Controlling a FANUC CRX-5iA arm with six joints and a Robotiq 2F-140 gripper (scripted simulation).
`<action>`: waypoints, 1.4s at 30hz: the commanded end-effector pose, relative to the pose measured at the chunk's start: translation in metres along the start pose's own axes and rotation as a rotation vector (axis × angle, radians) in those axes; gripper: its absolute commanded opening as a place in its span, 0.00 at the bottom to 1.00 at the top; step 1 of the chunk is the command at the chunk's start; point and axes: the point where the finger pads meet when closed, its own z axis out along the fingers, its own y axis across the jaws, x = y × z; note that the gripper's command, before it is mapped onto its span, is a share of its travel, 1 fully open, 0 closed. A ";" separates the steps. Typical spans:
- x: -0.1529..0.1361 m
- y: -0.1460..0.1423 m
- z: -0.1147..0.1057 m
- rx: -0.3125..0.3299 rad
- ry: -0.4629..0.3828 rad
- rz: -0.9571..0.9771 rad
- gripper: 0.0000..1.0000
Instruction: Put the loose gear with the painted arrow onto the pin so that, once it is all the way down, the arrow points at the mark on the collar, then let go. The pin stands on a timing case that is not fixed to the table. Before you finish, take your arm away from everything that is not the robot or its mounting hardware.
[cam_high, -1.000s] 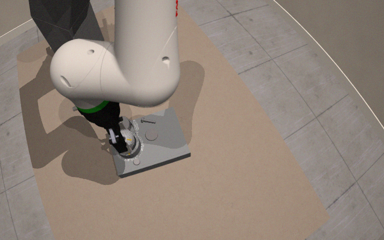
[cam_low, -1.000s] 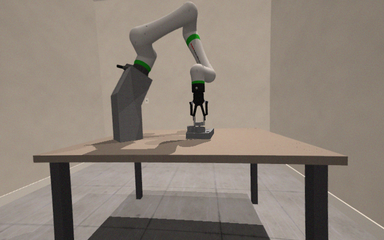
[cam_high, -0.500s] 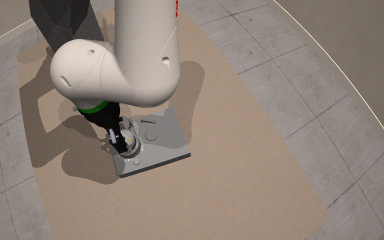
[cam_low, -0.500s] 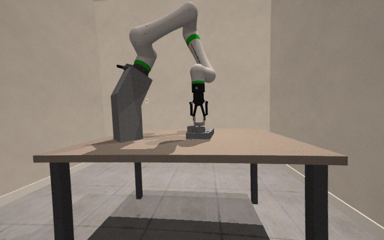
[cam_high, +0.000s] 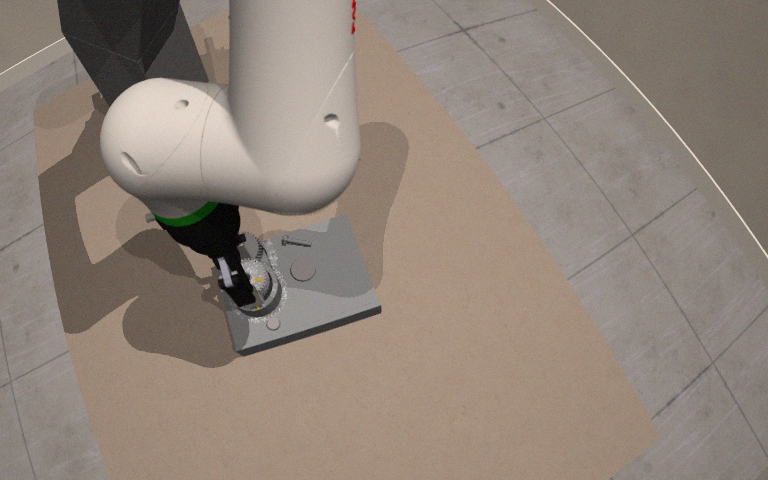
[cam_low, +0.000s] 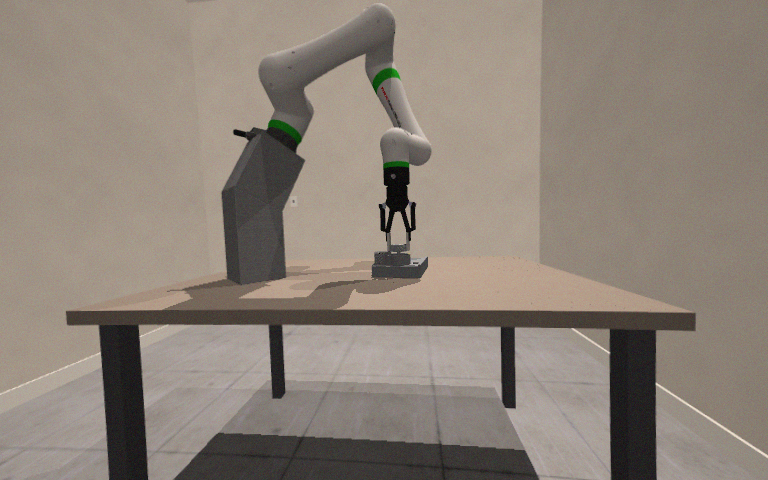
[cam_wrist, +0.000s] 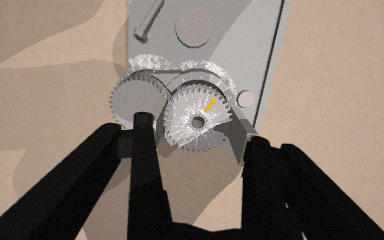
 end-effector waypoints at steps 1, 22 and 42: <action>0.000 0.000 0.000 0.000 0.000 0.000 0.00; 0.000 0.000 0.000 0.000 0.000 0.000 1.00; 0.000 0.000 0.000 0.000 0.000 0.000 1.00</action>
